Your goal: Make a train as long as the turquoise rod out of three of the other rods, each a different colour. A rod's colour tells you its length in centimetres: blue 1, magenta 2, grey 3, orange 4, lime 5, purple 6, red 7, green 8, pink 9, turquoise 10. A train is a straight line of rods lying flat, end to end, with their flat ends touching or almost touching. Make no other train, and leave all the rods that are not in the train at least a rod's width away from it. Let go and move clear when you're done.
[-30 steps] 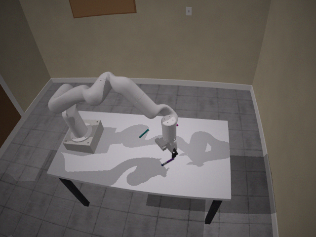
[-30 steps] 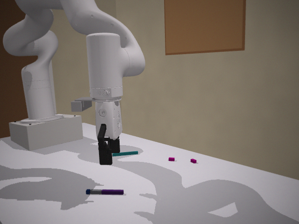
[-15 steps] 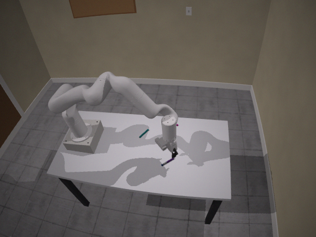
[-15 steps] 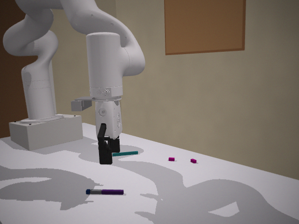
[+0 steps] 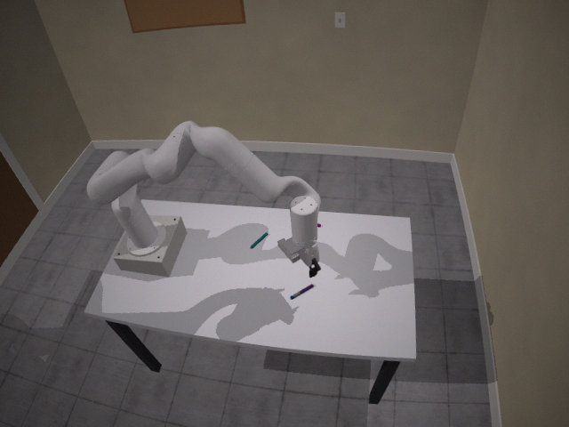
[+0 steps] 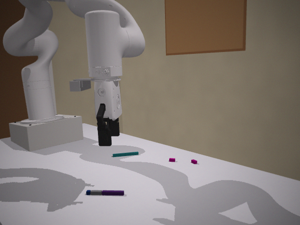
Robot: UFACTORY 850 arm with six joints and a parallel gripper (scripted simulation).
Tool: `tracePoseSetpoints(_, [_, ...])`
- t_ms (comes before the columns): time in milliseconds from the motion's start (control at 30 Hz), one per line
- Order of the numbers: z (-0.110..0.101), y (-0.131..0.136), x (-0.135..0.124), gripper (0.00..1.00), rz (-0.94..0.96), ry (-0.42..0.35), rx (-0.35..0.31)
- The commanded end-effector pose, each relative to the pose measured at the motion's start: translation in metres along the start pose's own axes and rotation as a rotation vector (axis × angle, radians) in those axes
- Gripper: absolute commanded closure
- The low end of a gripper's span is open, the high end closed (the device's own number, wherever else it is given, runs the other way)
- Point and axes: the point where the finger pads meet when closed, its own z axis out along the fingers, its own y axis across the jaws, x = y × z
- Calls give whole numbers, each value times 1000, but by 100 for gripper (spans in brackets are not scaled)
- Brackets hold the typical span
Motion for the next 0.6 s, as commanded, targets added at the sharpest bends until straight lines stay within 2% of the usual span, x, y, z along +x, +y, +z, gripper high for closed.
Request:
tracePoseSetpoints(0, [-12, 0, 0, 0, 0, -1, 2])
tracePoseSetpoints(233, [-34, 0, 0, 0, 0, -1, 2])
tracePoseSetpoints(567, [-36, 0, 0, 0, 0, -1, 2])
